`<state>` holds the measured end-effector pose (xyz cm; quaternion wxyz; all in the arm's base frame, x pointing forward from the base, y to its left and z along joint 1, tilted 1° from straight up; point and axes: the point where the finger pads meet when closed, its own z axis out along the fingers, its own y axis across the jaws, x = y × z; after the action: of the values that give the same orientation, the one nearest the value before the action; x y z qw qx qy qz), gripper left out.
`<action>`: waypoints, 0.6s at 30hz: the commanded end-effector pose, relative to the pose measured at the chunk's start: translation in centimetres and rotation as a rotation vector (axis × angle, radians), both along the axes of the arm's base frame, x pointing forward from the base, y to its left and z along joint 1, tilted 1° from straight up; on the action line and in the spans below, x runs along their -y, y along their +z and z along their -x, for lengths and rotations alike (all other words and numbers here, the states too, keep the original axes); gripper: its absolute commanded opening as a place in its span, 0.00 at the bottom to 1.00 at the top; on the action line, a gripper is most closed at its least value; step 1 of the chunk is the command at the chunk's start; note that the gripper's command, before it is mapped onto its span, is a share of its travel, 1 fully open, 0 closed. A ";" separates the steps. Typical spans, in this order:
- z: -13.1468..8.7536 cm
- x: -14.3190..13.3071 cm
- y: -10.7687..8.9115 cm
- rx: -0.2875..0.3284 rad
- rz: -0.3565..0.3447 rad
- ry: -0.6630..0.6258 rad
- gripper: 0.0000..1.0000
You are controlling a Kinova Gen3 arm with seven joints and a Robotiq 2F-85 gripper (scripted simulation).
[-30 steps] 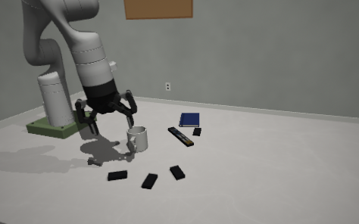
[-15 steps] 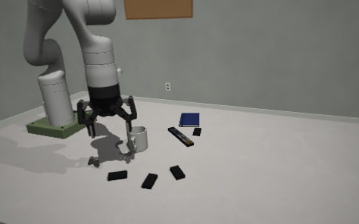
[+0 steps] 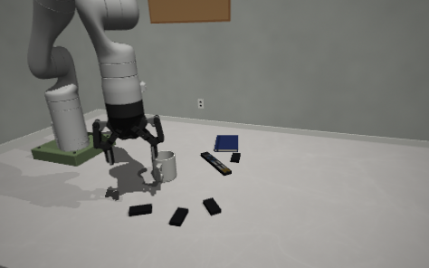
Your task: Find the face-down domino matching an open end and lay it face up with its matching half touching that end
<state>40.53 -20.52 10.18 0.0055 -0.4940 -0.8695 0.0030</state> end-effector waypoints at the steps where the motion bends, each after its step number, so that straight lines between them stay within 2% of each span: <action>1: 0.0 0.0 0.1 0.001 0.001 0.006 1.00; 7: 0.1 0.1 -0.2 -0.002 0.000 0.068 1.00; 15: 0.5 0.2 -0.8 -0.011 -0.003 0.266 1.00; 18: 0.6 0.3 -0.9 -0.012 -0.004 0.299 1.00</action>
<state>40.04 -20.70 9.43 0.0114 -0.3893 -0.9210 0.0070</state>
